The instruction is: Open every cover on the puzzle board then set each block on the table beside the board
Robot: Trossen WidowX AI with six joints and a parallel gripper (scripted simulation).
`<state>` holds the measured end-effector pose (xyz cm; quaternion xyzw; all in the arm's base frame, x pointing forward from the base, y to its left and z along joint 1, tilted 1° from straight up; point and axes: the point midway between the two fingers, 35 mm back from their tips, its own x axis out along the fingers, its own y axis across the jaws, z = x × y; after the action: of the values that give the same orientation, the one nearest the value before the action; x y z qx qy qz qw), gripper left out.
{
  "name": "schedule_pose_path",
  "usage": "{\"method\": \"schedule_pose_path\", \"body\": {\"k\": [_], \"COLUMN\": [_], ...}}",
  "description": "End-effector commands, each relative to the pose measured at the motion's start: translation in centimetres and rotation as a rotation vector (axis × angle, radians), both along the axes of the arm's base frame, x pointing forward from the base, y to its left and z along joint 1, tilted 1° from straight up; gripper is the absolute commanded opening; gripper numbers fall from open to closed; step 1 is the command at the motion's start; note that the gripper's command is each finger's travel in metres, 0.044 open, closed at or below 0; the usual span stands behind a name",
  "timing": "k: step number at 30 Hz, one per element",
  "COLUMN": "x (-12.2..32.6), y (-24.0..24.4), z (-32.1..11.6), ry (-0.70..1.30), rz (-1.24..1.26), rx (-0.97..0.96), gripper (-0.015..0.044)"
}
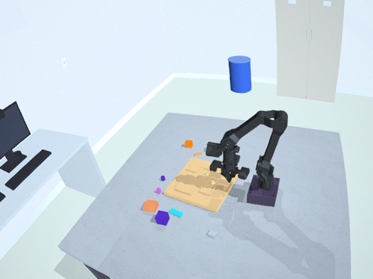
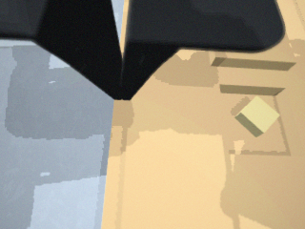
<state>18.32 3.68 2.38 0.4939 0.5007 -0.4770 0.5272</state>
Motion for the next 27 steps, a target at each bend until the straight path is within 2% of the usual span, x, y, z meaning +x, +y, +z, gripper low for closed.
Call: {"method": "schedule_pose_path", "body": {"k": [1,27], "x": [-0.2,0.2], "y": [0.0,0.2], "z": [-0.6,-2.2], "ry": [0.013,0.013], "rz": [0.000,0.000], "rx": [0.000,0.001], "gripper": [0.0000,0.0000]}}
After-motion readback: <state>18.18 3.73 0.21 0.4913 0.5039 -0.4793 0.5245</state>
